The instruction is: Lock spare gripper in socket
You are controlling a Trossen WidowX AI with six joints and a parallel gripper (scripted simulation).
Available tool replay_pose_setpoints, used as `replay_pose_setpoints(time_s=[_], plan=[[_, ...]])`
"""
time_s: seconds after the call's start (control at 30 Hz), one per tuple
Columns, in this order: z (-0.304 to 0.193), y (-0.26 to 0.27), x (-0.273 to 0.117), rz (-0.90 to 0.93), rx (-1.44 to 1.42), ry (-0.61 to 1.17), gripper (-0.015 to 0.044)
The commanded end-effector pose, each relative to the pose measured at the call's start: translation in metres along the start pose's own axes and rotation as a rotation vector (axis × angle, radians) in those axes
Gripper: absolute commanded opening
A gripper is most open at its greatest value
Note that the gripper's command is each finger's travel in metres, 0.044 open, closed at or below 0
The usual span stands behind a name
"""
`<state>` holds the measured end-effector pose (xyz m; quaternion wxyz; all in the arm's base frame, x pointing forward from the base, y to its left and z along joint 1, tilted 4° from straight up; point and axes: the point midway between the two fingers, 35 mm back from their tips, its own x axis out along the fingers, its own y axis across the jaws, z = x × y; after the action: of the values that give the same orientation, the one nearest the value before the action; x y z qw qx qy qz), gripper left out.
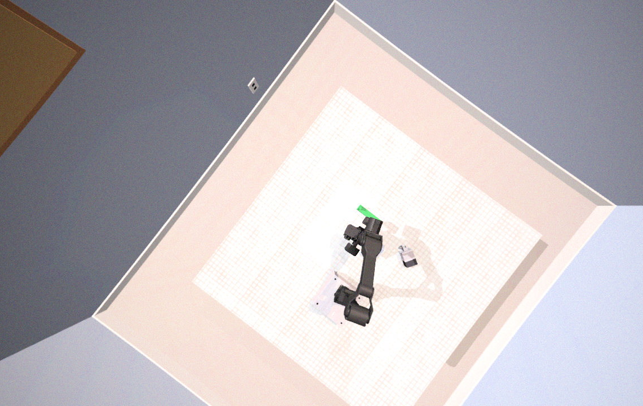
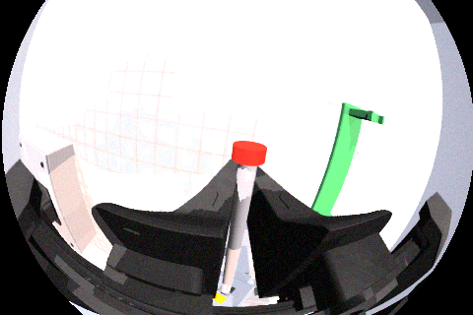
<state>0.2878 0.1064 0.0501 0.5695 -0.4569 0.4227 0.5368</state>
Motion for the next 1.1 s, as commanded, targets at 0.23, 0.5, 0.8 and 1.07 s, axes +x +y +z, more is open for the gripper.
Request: replay_pose_setpoints(time_s=[0.23,0.5,0.8,1.07], plan=[[0.010,0.000,0.001,0.001,0.001,0.005,0.0000],[0.016,0.000,0.001,0.003,0.001,0.006,0.0000],[0.022,-0.001,0.000,0.006,0.002,0.007,0.0000],[0.028,-0.001,0.000,0.010,0.002,0.008,0.0000]])
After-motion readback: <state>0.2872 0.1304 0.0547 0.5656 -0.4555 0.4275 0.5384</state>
